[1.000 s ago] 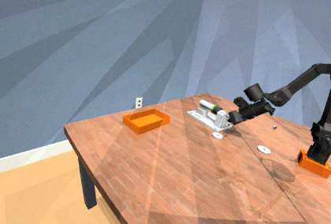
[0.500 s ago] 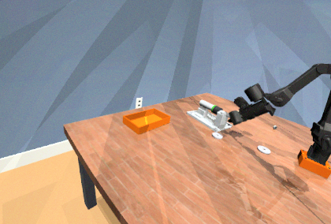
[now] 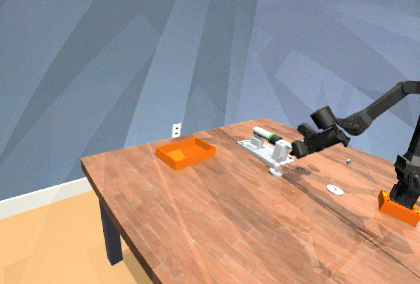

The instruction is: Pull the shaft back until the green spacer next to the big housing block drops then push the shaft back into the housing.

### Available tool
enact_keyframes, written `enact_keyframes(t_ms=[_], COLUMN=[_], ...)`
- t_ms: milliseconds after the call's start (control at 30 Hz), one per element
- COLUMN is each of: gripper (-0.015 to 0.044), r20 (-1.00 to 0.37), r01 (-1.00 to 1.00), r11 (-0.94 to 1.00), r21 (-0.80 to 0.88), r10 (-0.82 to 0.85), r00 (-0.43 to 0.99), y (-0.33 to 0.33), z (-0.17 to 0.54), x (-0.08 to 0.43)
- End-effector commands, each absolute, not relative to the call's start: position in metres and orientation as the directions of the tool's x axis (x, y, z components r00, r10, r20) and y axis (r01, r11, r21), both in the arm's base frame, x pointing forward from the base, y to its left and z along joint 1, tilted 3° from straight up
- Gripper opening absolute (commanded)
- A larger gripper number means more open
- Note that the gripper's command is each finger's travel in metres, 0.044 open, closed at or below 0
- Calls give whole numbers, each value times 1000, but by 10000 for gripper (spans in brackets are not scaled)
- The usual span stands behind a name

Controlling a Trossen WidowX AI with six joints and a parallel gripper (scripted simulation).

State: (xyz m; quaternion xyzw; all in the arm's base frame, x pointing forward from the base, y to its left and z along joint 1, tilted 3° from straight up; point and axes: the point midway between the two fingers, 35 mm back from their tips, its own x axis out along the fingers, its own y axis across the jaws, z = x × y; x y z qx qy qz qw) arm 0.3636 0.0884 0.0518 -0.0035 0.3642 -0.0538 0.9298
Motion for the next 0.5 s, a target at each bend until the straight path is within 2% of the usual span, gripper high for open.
enact_keyframes(t_ms=[0,467], gripper=[0,0], r20=[-677,-677], r01=[102,102], r11=[994,994], r21=[-43,-43], r10=[-104,-104], r00=[729,728], y=[88,88], z=[52,52], x=[362,361])
